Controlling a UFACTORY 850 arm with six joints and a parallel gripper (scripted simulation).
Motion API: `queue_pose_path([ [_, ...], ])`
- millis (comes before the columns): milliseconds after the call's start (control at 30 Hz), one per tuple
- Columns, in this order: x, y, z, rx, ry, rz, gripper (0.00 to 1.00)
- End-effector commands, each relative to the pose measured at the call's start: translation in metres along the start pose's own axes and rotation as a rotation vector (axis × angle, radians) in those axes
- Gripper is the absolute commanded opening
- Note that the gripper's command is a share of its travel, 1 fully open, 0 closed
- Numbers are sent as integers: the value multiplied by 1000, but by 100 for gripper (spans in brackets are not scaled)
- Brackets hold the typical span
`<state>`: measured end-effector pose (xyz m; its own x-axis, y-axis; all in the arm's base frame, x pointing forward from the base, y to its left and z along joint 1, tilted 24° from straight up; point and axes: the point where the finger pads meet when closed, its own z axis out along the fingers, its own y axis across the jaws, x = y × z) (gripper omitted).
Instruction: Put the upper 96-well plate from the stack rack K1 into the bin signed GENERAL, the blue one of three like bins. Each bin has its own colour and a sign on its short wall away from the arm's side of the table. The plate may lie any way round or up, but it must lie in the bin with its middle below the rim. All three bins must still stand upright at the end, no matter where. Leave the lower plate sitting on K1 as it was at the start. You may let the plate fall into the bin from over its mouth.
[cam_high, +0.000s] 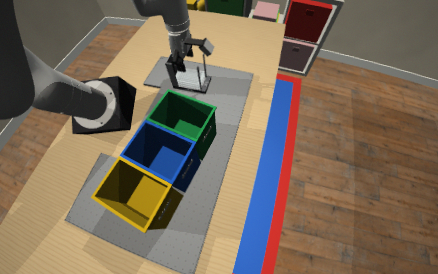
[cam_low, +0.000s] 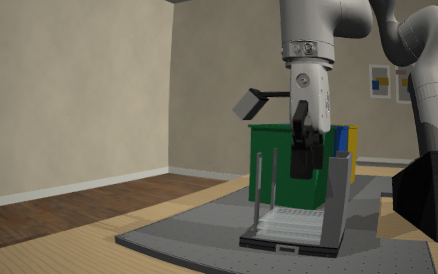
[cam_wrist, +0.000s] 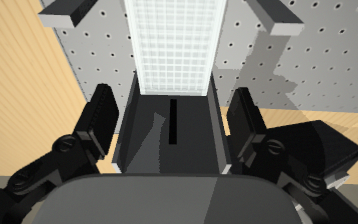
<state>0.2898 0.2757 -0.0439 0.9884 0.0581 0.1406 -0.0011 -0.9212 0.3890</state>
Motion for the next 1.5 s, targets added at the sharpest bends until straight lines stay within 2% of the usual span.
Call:
queue_pose_path([
  [0,1,-1,4,2,2,1,100],
  [1067,1,-1,54,2,2,0,100],
  [1467,1,-1,55,2,2,0,100],
])
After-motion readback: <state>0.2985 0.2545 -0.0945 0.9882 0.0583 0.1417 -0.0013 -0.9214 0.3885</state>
